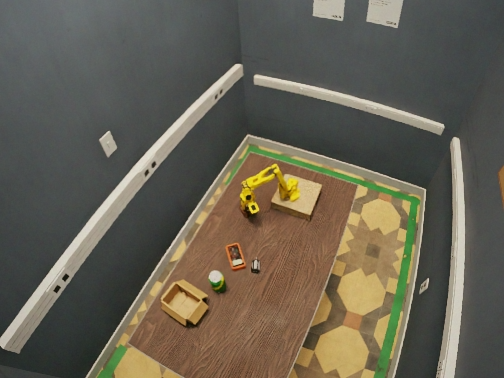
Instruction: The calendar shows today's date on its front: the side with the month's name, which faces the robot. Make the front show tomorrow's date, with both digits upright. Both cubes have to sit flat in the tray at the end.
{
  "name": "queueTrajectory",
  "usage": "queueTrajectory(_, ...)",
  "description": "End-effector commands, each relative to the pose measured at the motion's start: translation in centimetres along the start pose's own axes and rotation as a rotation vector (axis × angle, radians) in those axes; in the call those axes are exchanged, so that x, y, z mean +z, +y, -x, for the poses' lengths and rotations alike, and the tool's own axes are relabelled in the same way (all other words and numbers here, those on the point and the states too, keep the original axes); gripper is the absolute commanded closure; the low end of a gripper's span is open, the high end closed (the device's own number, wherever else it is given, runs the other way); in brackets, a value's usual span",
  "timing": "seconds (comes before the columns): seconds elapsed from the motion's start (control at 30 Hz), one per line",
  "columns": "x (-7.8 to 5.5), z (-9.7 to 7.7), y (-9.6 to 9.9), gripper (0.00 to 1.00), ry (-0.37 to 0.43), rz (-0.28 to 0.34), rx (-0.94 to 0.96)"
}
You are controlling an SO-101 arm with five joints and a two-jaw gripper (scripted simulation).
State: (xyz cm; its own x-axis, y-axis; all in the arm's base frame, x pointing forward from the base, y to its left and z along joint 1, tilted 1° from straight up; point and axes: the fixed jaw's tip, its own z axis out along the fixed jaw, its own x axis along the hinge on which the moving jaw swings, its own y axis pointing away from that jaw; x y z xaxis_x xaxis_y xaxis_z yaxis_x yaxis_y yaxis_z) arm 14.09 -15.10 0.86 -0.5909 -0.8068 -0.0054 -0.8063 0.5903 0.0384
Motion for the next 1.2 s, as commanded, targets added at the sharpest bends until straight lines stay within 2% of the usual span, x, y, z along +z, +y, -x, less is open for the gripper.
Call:
queueTrajectory(0.0,-1.1,0.1,-0.3,1.0,0.003,-0.026,0.006)
queueTrajectory(0.2,-1.6,0.1,-0.2,1.0,0.003,-0.026,0.006)
queueTrajectory(0.43,-1.7,0.2,-0.2,1.0,0.003,-0.026,0.004)
queueTrajectory(0.57,-1.5,0.8,-0.3,1.0,0.004,-0.026,-0.026)
queueTrajectory(0.7,-1.2,2.5,-0.4,1.0,0.006,-0.024,-0.11)
queueTrajectory(0.87,-0.5,5.8,-0.2,1.0,0.01,-0.022,-0.27)
queueTrajectory(0.93,-0.5,5.8,-0.2,1.0,0.01,-0.022,-0.27)
queueTrajectory(1.17,0.3,10.0,0.8,1.0,0.016,-0.018,-0.479)
